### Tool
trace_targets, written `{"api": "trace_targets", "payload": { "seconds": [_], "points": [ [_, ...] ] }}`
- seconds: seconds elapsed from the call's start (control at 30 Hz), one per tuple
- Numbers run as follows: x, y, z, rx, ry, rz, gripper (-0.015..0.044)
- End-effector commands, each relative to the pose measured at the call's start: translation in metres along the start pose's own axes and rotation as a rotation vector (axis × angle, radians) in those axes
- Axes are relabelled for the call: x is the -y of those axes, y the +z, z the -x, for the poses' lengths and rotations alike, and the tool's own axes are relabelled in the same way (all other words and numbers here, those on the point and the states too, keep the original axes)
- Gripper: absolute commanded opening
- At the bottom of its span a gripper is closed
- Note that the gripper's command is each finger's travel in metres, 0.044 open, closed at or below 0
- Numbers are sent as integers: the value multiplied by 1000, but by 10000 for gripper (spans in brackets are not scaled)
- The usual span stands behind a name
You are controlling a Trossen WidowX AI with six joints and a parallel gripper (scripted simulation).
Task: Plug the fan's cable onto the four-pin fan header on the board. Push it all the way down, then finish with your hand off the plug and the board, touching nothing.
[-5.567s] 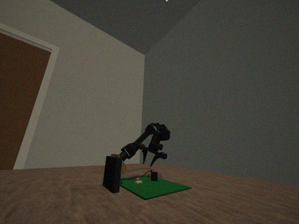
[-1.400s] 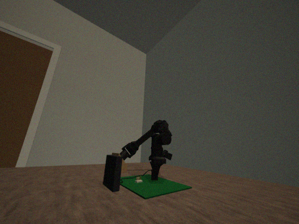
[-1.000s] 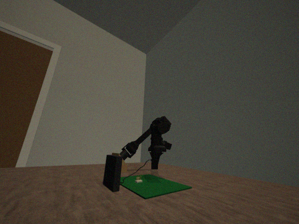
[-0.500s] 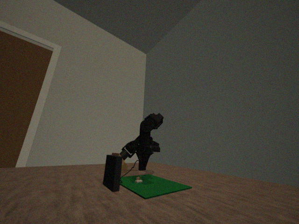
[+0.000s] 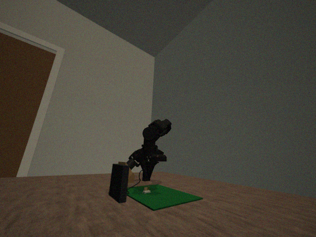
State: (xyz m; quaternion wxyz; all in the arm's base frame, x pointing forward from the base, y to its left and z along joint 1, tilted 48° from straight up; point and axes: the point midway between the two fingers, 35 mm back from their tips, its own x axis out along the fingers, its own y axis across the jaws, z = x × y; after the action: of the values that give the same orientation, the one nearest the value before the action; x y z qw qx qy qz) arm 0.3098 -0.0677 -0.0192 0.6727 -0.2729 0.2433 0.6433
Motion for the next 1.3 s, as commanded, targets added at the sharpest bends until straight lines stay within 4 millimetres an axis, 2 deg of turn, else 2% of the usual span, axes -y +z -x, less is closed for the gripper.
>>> {"api": "trace_targets", "payload": {
  "seconds": [0.0, 0.63, 0.8, 1.27],
  "points": [
    [0, 3, 2, -3, 3, 13, 0],
    [-1, 6, 2, -3, 3, 7, 0],
    [-2, 7, -20, -2, 3, 2, 0],
    [0, 7, -20, -2, 2, 2, 0]
  ]
}}
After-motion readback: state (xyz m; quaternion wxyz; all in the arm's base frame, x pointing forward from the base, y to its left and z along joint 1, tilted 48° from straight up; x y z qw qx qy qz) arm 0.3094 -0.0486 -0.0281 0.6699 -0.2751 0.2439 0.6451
